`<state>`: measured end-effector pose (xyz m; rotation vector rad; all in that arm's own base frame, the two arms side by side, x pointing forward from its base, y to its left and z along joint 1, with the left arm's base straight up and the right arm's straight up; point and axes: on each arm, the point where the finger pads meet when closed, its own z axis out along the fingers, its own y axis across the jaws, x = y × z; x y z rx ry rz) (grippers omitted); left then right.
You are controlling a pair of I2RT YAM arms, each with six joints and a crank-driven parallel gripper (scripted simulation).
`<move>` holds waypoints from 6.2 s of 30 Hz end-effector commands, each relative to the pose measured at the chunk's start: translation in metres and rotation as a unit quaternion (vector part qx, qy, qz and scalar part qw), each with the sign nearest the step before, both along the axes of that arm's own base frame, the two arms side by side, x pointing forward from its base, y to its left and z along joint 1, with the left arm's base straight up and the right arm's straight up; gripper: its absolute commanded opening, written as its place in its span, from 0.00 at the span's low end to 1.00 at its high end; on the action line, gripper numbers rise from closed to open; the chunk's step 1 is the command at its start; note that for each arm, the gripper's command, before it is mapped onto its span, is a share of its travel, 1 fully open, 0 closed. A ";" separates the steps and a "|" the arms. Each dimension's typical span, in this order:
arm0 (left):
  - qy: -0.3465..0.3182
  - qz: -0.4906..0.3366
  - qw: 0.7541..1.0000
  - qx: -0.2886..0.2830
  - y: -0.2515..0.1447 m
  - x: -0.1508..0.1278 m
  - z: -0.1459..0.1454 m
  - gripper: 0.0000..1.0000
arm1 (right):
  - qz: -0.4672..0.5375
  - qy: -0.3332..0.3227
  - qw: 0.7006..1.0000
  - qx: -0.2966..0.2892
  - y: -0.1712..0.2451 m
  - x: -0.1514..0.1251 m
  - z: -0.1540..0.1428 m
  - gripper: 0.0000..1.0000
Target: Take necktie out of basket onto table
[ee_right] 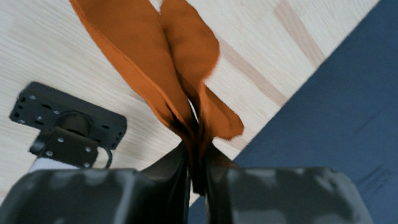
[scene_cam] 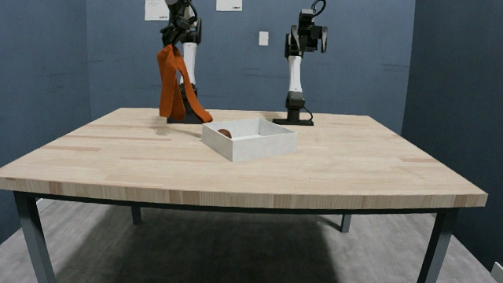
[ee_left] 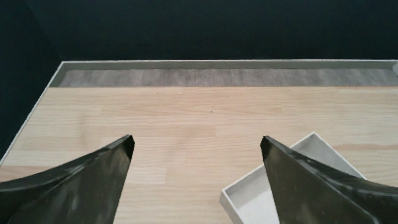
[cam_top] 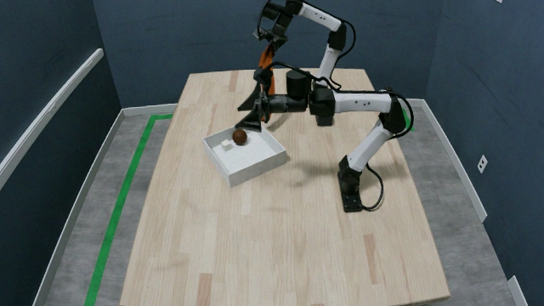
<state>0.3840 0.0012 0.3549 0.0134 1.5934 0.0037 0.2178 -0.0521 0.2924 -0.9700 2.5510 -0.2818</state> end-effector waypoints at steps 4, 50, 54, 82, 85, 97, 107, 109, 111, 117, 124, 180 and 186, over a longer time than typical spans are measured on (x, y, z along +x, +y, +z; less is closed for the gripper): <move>0.000 0.000 1.000 0.000 0.000 0.000 0.000 1.00 | 0.035 0.159 0.987 0.008 -0.041 -0.015 0.006 0.05; 0.000 0.000 1.000 0.000 0.000 0.000 0.000 1.00 | 0.041 0.222 0.974 0.009 -0.228 -0.093 0.006 0.05; 0.000 0.000 1.000 0.000 0.000 0.000 0.000 1.00 | 0.042 0.224 0.974 0.012 -0.236 -0.096 0.006 0.05; 0.000 0.000 1.000 0.000 0.000 0.000 0.000 1.00 | 0.042 0.227 0.973 0.014 -0.243 -0.099 -0.049 0.05; 0.000 0.000 1.000 0.000 0.000 0.000 0.000 1.00 | 0.042 0.227 0.973 0.014 -0.243 -0.100 -0.069 0.05; 0.000 0.000 1.000 0.000 0.000 0.000 0.000 1.00 | 0.042 0.228 0.973 0.015 -0.243 -0.101 -0.144 0.05; 0.000 0.000 1.000 0.000 0.000 0.000 0.000 1.00 | 0.042 0.228 0.973 0.015 -0.243 -0.102 -0.205 0.05; 0.000 0.000 1.000 0.000 0.000 0.000 0.000 1.00 | 0.042 0.227 0.973 0.014 -0.244 -0.101 -0.211 0.05; 0.000 0.000 1.000 0.000 0.000 0.000 0.000 1.00 | 0.042 0.227 0.973 0.014 -0.244 -0.101 -0.221 0.05; 0.000 0.000 1.000 0.000 0.000 0.000 0.000 1.00 | 0.042 0.227 0.973 0.014 -0.244 -0.101 -0.243 0.05; 0.000 0.000 1.000 0.000 0.000 0.000 0.000 1.00 | 0.042 0.227 0.973 0.014 -0.244 -0.101 -0.248 0.15; 0.000 0.000 1.000 0.000 0.000 0.000 0.000 1.00 | 0.043 0.226 0.973 0.011 -0.244 -0.100 -0.182 1.00; 0.000 0.000 1.000 0.000 0.000 0.000 0.000 1.00 | 0.043 0.226 0.973 0.011 -0.244 -0.100 -0.165 1.00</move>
